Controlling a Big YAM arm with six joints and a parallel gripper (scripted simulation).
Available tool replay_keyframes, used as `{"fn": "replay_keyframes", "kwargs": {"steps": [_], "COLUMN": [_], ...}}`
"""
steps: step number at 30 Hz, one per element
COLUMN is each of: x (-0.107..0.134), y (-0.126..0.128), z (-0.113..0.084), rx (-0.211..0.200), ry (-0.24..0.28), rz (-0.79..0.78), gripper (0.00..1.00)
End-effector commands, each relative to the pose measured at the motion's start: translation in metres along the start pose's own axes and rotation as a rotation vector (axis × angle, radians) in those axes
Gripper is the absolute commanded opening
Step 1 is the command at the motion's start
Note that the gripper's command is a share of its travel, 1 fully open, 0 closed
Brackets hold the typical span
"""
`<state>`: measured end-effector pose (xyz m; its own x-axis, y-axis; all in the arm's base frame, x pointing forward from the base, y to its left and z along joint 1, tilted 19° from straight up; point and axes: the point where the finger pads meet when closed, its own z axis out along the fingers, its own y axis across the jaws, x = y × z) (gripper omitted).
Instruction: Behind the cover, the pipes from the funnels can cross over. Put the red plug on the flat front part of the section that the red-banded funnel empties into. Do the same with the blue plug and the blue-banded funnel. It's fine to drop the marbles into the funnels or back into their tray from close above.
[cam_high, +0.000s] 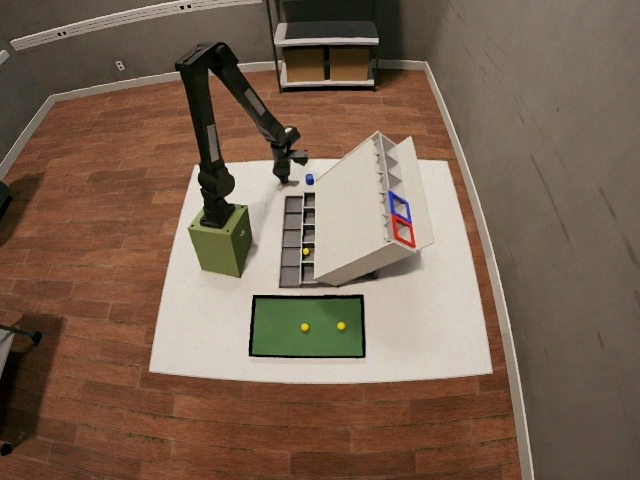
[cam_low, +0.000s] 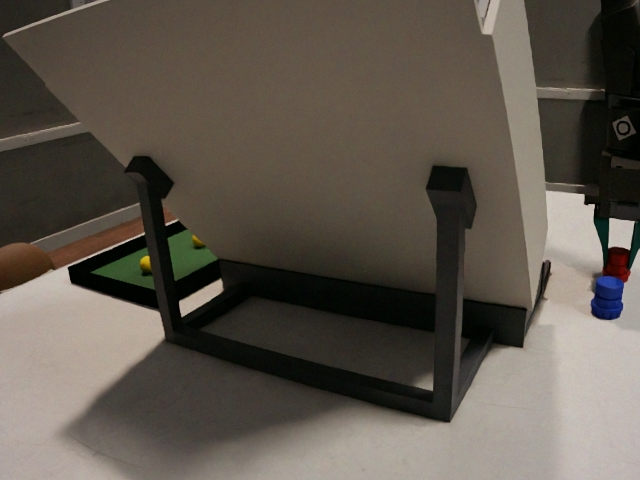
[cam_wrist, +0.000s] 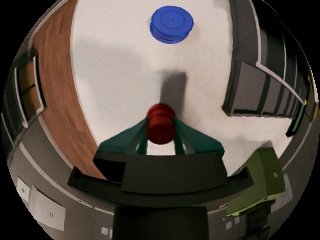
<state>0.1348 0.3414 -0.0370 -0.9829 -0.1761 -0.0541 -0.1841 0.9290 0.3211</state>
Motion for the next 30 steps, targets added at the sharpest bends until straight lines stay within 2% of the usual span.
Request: {"fn": "replay_keyframes", "kwargs": {"steps": [1,12,30], "x": [0.001,0.001,-0.004], "y": [0.004,0.005,0.004], "z": [0.001,-0.003,-0.030], "rx": [-0.006,-0.009,-0.013], "ry": [-0.004,-0.006,-0.010], "rz": [-0.003,-0.003,-0.006], "gripper": [0.00,0.00,0.00]}}
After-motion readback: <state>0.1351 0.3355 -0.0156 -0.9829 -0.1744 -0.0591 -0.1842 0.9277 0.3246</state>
